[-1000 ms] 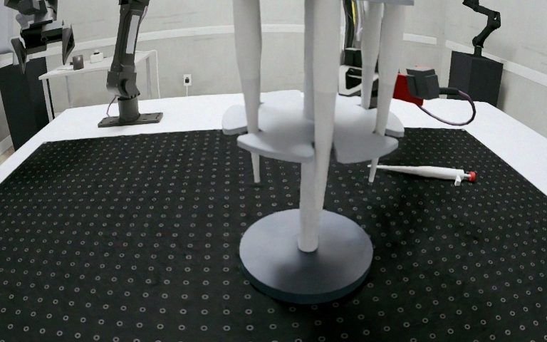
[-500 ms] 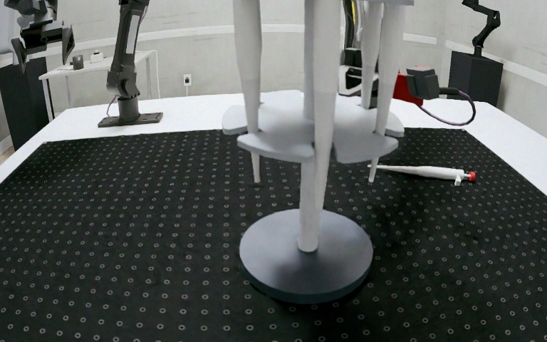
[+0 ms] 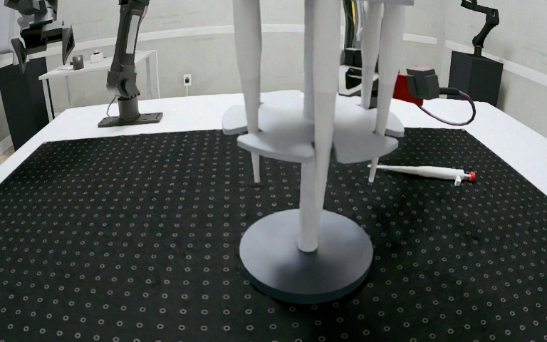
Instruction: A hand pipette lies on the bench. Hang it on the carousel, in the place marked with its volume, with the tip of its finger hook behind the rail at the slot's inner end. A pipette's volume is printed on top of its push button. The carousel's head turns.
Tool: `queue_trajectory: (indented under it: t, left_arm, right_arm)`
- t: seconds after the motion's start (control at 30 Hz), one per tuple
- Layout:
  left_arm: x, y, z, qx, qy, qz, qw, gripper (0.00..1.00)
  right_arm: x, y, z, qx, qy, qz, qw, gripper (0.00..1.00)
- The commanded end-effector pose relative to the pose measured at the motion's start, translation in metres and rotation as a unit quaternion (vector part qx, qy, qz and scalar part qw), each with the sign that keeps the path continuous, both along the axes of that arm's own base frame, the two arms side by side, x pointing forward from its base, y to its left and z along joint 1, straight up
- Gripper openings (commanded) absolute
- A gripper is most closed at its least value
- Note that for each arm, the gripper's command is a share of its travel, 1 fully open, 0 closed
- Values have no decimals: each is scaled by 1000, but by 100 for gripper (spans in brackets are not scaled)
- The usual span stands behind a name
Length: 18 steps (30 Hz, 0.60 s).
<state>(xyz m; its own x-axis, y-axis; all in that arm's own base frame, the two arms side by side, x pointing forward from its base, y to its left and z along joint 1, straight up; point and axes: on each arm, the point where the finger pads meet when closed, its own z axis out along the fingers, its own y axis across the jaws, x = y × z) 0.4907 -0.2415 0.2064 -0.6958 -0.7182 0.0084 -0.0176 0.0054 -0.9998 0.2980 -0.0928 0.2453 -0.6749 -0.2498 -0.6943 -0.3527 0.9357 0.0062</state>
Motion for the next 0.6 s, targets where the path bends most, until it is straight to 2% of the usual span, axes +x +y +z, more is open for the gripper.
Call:
queue_trajectory:
  t: [0.0, 0.07, 0.2, 0.27, 0.3, 0.37, 0.47, 0.57]
  left_arm:
    - [-6, -3, 20, -8, -26, 2, 1000, 0]
    - [-6, -3, 20, -8, -26, 2, 1000, 0]
    - [-11, -6, 15, -7, -22, 68, 997, 0]
    - [-13, -8, 15, -8, -22, 68, 997, 0]
    - [-9, -10, 30, -15, -37, 68, 997, 0]
    - [-15, -10, 15, -8, -23, 68, 997, 0]
    - [-14, -12, 23, -13, -32, 68, 997, 0]
    - [-11, -10, 10, -6, -17, 69, 997, 0]
  right_arm:
    - [4, -3, 7, -3, -14, 1, 1000, 100]
    - [4, -3, 7, -3, -14, 1, 1000, 100]
    - [4, -3, 7, -3, -14, 1, 1000, 100]
    - [4, -3, 7, -3, -14, 1, 1000, 100]
    - [4, -3, 7, -3, -14, 1, 1000, 100]
    - [4, -3, 7, -3, -14, 1, 1000, 100]
    - [4, -3, 7, -3, -14, 1, 1000, 100]
    - [4, -3, 7, -3, -14, 1, 1000, 100]
